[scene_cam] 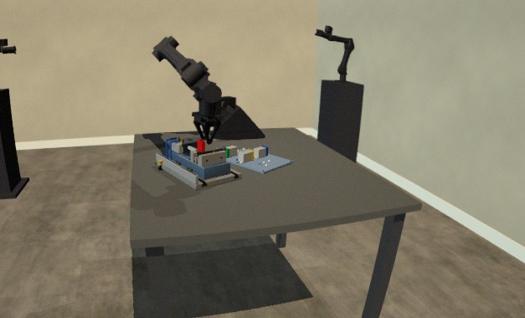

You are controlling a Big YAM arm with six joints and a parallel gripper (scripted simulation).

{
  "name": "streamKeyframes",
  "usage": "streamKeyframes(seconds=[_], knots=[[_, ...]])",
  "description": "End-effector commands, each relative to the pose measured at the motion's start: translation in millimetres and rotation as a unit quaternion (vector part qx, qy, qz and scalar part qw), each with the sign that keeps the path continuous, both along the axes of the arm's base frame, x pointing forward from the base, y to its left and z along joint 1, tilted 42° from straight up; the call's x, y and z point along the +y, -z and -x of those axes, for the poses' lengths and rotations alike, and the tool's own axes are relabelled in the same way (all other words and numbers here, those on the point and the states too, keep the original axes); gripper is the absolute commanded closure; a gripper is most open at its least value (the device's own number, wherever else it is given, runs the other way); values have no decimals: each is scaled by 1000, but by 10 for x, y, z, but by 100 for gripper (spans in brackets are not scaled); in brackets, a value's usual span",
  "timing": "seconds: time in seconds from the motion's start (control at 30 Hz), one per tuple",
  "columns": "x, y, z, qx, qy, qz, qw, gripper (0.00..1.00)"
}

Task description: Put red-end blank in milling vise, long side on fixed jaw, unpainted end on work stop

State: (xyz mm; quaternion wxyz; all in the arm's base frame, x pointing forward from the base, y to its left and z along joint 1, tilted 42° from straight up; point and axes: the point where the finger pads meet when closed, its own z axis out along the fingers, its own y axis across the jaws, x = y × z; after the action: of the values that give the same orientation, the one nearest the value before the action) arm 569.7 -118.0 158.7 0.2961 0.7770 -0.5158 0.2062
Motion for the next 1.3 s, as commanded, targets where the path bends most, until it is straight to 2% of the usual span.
streamKeyframes(seconds=[0.0, 0.1, 1.27], knots=[[-22, -30, -30, -9, -1, 0, 1000, 100], [-22, -91, -81, -17, -1, 0, 1000, 100], [-22, -67, -60, -14, -1, 0, 1000, 100]])
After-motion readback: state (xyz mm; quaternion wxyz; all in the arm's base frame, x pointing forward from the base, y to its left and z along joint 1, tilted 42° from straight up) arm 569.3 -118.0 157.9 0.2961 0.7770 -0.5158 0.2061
